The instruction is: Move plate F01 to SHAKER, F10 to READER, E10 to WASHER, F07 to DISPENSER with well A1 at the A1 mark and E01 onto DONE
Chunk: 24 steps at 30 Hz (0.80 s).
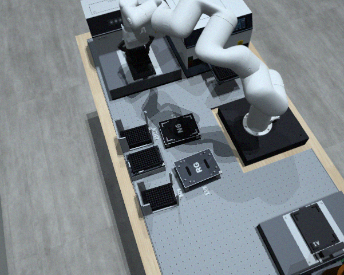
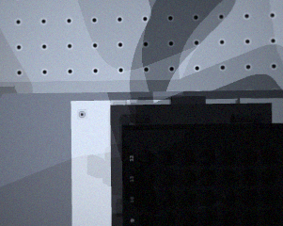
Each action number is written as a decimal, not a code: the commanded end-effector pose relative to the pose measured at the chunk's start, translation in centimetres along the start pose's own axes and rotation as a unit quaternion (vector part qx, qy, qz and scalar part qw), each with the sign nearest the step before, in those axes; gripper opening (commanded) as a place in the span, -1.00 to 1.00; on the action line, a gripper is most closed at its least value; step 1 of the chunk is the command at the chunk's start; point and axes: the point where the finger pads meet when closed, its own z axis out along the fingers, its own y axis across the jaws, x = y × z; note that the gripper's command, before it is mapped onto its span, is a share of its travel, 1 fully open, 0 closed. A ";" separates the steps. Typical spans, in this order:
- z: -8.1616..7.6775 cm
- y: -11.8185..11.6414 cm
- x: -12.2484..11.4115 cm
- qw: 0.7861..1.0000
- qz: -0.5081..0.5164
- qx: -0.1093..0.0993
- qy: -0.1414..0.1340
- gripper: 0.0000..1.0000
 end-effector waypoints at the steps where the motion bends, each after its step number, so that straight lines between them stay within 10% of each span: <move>1: -0.8 0.1 -0.1 1.000 0.000 -0.002 -0.002 -1.00; 24: -3.6 0.1 -0.1 1.000 0.000 -0.002 -0.002 -1.00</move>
